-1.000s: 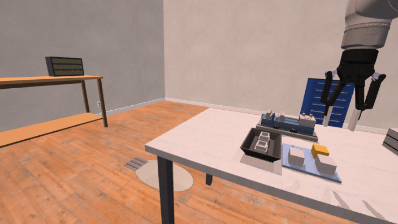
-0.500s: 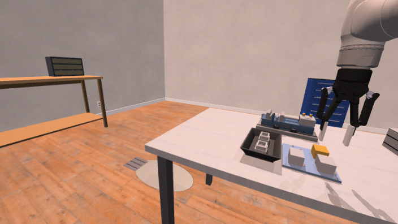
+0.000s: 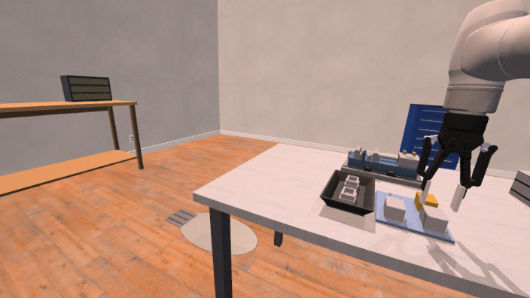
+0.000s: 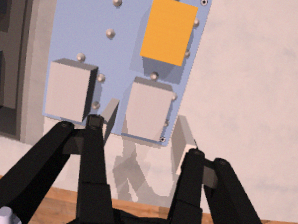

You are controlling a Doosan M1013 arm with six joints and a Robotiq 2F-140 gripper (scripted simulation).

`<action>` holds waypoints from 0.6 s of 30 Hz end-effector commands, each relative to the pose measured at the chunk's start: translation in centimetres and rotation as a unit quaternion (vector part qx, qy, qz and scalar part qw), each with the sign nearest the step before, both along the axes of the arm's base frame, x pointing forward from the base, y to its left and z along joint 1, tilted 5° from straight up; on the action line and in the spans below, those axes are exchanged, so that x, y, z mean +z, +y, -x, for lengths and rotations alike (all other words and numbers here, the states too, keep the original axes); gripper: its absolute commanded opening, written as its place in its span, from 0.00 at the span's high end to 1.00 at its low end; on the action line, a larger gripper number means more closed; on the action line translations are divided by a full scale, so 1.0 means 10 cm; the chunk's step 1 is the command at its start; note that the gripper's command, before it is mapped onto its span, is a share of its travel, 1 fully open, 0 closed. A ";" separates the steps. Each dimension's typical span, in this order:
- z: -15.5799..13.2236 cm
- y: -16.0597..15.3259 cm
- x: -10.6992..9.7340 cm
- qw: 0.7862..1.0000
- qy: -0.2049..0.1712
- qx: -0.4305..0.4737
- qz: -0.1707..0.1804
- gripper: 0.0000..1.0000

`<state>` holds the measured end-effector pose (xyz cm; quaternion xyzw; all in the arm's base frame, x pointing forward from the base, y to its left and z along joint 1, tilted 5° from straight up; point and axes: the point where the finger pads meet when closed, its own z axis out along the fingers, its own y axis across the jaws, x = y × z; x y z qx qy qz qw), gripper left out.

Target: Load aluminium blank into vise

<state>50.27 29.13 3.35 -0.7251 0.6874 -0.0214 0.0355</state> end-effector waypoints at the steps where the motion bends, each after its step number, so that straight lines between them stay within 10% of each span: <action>1: 0.00 0.00 -0.03 1.000 0.000 0.000 0.000 0.60; 18: -0.01 0.01 -0.13 1.000 0.000 0.000 0.000 0.60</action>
